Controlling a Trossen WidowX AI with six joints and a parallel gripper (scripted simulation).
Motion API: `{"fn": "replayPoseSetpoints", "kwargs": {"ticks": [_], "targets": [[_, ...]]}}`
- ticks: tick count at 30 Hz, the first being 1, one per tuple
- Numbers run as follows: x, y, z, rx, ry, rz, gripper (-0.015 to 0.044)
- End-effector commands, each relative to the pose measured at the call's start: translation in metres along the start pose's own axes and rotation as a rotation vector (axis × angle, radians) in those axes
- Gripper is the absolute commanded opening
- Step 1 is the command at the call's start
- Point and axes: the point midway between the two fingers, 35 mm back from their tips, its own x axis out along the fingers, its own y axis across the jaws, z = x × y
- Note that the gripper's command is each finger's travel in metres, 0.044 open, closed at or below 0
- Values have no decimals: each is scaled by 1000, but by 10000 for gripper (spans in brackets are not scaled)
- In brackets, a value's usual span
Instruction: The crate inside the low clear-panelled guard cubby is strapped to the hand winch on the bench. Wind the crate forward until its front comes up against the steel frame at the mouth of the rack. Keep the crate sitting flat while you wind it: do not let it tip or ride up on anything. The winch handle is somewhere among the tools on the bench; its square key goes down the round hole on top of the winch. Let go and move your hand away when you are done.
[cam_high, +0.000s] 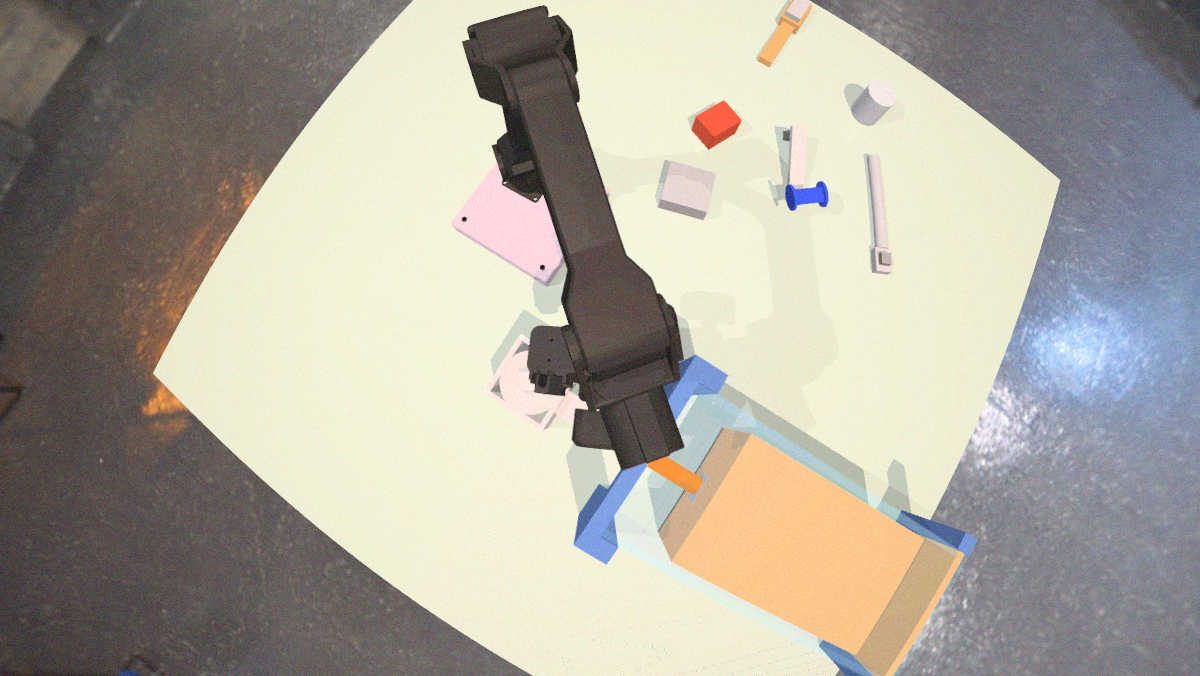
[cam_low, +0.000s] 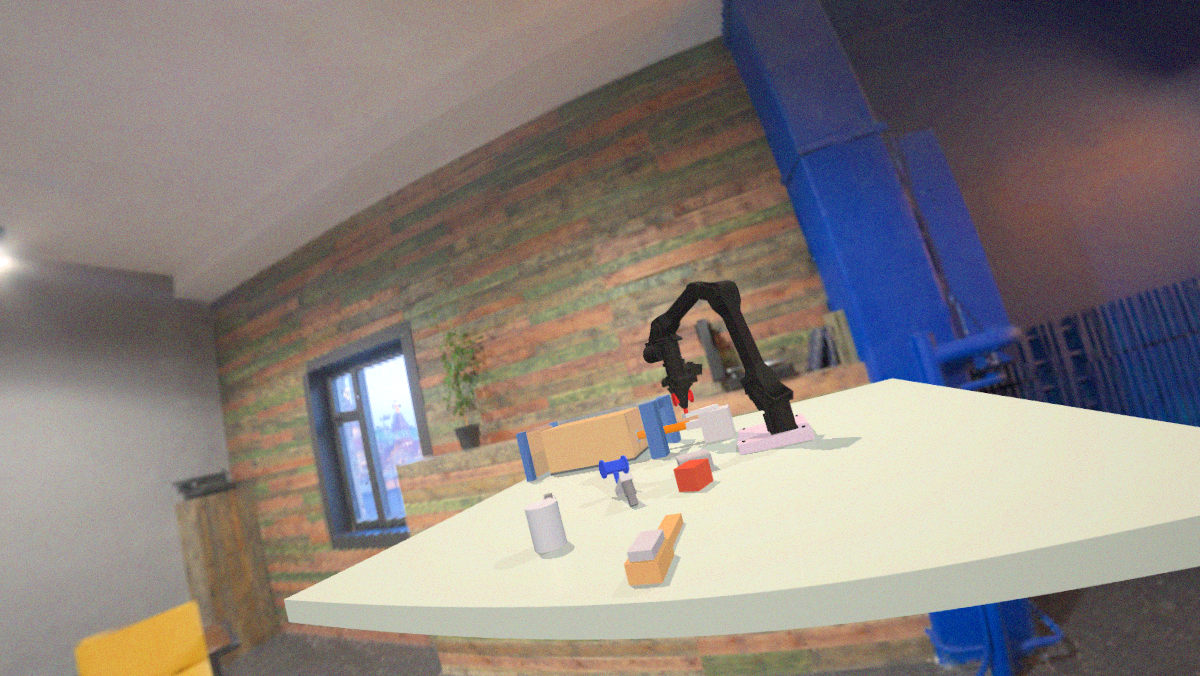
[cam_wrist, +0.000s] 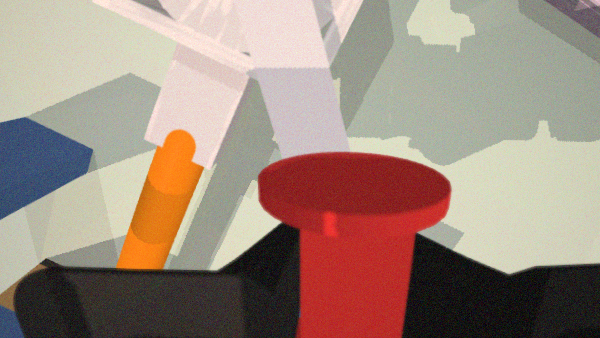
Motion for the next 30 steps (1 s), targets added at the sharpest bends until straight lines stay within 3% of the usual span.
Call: {"fn": "replayPoseSetpoints", "kwargs": {"ticks": [1, 30], "targets": [[2, -12, 5, 5, -12, -28, 0], [2, -37, 22, 5, -14, -30, 0]]}}
